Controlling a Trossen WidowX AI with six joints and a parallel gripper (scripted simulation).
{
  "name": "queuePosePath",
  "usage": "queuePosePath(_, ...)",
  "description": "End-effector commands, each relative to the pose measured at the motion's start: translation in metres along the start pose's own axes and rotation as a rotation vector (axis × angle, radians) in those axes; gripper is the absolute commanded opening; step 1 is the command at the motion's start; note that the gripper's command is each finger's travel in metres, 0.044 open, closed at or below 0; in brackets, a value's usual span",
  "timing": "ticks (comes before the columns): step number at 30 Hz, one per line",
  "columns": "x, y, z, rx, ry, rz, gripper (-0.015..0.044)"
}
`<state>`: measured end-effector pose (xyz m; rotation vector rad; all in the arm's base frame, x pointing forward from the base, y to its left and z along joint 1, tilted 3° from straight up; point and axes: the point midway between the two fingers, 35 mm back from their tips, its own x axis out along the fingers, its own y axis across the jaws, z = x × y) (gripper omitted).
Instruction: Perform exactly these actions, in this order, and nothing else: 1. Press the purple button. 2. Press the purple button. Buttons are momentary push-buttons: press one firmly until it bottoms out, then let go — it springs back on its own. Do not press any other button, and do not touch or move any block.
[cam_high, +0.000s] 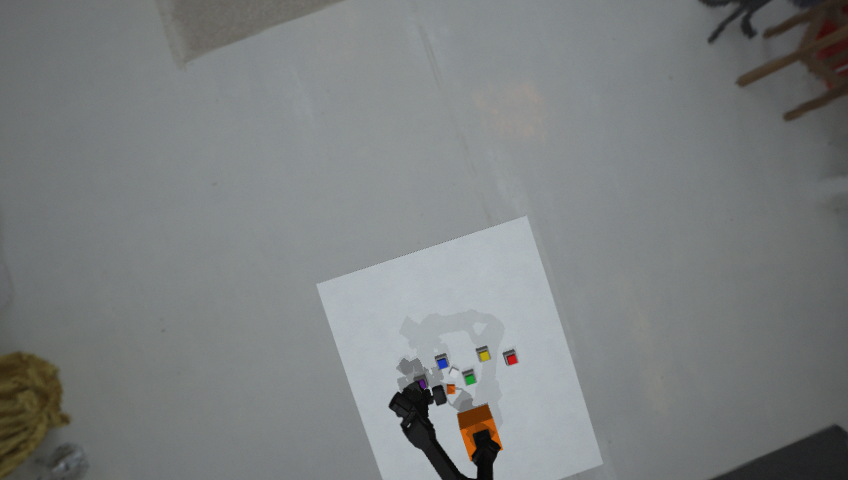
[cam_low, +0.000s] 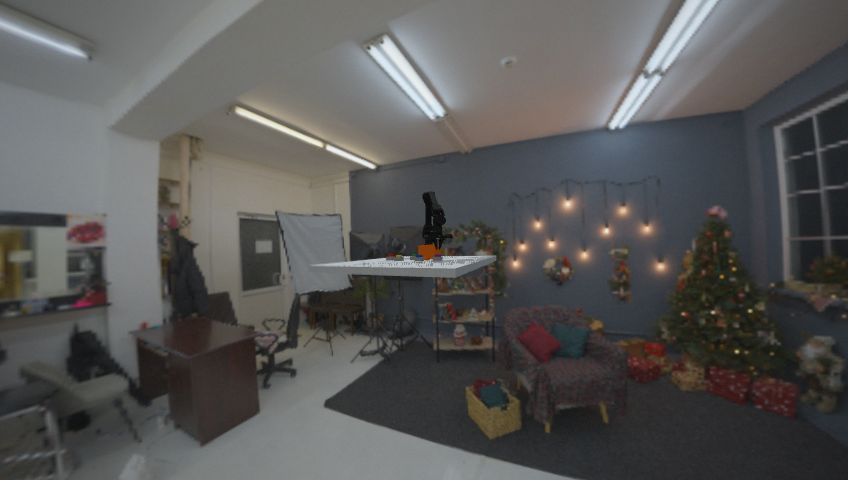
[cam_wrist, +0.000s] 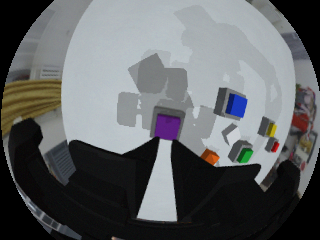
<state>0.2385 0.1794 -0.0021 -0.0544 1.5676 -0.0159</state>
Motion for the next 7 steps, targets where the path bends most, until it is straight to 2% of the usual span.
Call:
queuePosePath(1,-0.037,0.021,0.002,-0.003,-0.014,0.010,0.0151)
queuePosePath(3,-0.054,0.029,0.000,-0.003,-0.014,0.010,0.0204)
queuePosePath(6,-0.056,0.030,0.000,-0.003,-0.014,0.011,0.0283)
queuePosePath(7,-0.056,0.030,0.000,-0.003,-0.014,0.011,0.0283)
